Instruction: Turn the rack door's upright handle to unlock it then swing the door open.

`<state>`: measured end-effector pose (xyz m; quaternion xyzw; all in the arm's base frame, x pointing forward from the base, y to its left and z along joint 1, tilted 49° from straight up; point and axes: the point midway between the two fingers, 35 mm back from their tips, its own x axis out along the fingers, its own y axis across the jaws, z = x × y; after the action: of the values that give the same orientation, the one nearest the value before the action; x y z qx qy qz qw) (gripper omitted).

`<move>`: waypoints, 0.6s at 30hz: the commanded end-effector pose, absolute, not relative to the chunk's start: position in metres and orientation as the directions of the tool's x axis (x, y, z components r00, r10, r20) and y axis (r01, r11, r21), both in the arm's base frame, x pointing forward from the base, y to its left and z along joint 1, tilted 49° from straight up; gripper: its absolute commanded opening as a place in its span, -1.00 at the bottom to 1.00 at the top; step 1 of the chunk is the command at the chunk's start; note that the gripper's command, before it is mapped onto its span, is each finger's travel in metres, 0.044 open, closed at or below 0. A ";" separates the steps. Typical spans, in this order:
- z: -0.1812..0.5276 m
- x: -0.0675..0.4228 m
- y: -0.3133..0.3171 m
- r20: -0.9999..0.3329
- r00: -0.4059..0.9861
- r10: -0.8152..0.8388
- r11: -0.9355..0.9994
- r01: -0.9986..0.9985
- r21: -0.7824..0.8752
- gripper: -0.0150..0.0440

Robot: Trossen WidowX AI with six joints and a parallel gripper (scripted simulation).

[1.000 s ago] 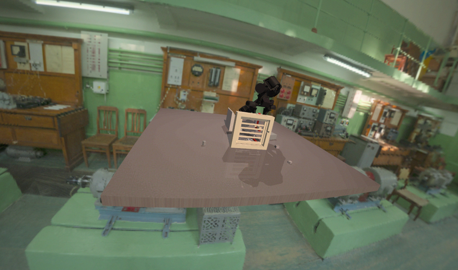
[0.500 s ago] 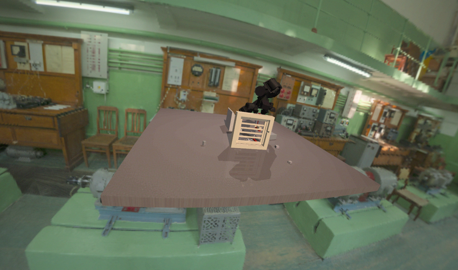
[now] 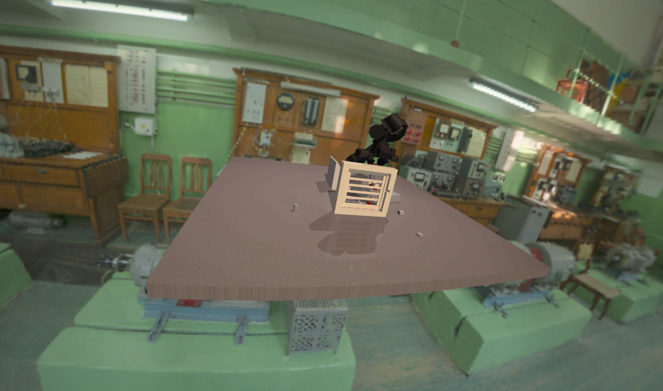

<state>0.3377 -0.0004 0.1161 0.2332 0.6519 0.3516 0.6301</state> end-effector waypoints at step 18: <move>0.115 0.337 0.000 -0.659 -0.099 0.746 0.298 -0.835 0.462 -0.42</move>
<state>0.3375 -0.0002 0.1159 0.0067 0.4942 0.5518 0.6717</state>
